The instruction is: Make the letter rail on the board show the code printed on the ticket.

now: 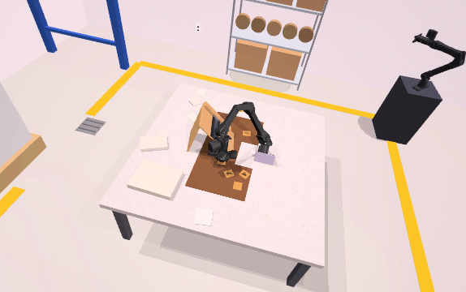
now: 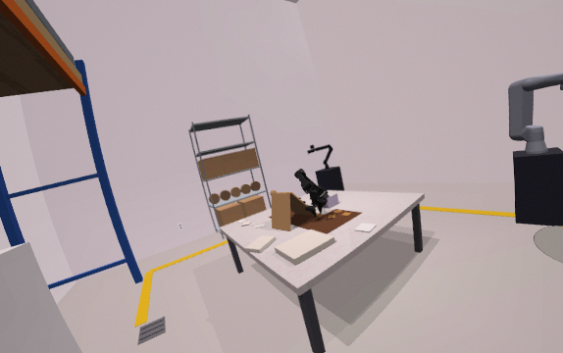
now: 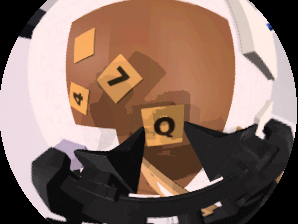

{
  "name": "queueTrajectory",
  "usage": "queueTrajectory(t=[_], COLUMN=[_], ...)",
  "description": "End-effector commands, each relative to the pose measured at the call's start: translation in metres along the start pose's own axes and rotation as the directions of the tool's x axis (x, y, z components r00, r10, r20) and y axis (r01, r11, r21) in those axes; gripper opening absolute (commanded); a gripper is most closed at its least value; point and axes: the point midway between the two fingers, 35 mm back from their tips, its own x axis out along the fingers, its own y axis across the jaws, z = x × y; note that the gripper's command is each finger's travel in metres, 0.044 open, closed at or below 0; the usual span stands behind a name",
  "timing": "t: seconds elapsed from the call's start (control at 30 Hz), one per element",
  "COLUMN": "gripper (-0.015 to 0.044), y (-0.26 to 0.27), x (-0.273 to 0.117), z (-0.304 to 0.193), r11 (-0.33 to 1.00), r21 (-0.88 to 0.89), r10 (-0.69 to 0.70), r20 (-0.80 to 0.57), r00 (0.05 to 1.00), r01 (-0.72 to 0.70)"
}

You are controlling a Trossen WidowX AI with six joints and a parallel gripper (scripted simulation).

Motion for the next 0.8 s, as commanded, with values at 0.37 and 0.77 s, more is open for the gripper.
queueTrajectory(t=[0.37,0.77], gripper=[0.0,0.0], y=[-0.003,-0.01], x=[-0.016,-0.042], z=[0.011,0.034], r11=[0.981,0.863], r21=[0.158,0.442], r10=[-0.116,-0.304], r20=[0.012,0.071], r00=[0.993,0.95], r01=[0.113,0.243])
